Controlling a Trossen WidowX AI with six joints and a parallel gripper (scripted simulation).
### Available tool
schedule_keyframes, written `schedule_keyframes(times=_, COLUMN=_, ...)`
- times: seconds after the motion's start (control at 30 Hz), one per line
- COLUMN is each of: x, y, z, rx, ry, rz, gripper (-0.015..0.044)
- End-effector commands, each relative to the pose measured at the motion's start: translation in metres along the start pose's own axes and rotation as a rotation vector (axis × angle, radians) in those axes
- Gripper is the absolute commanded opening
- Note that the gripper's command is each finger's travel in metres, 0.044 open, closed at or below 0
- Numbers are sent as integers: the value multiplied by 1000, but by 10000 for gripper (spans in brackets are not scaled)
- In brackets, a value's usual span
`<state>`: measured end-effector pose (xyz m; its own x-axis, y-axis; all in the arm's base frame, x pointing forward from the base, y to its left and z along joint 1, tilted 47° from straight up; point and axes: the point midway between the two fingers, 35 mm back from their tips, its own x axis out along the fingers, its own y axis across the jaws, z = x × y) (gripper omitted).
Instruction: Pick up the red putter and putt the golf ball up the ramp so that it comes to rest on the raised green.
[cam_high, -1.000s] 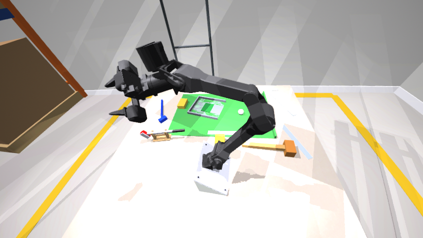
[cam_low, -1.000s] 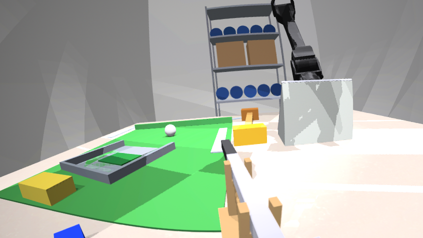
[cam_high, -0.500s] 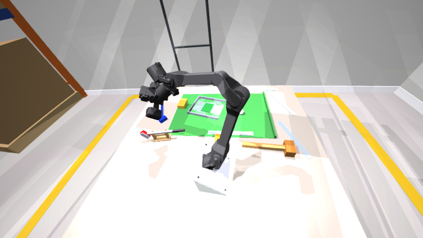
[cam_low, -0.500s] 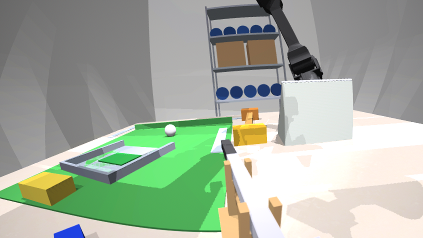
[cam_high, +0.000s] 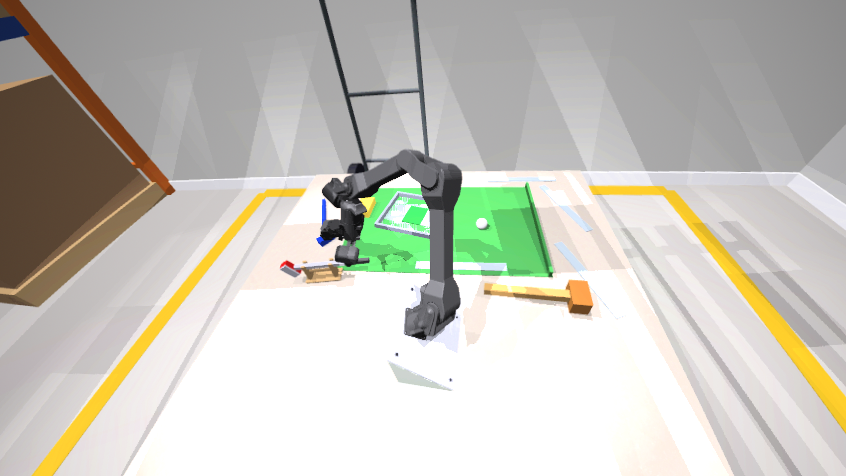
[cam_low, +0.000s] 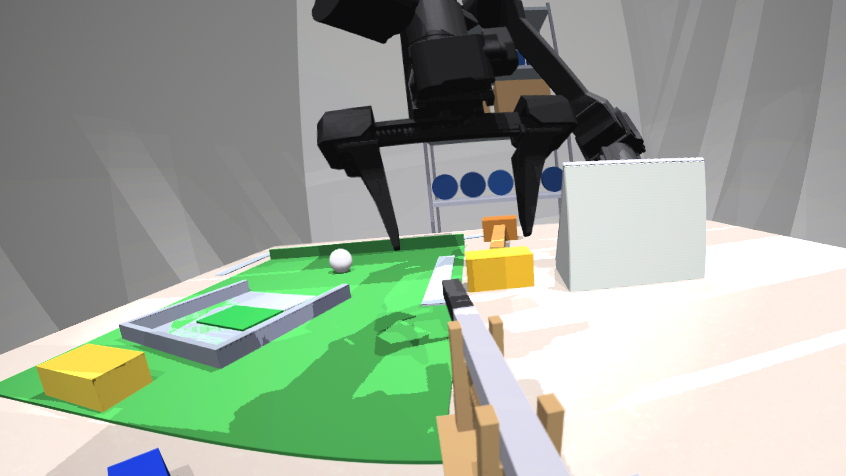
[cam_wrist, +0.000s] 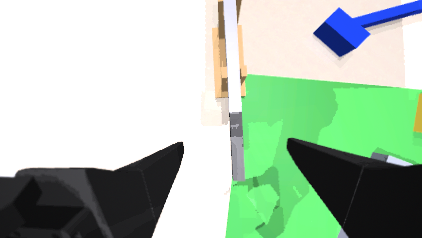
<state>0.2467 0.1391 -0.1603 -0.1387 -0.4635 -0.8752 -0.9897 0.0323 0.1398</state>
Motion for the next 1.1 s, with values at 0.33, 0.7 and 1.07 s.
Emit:
schedule_keyframes(times=0.33, x=27, y=-7, z=-19, rx=-6, ry=39, rz=2, gripper=440)
schedule_keyframes(times=0.7, x=50, y=-6, z=-26, rx=-6, ry=41, rz=2, gripper=440)
schedule_keyframes(times=1.07, x=60, y=-7, z=-29, rx=-5, ry=41, rz=2, gripper=440)
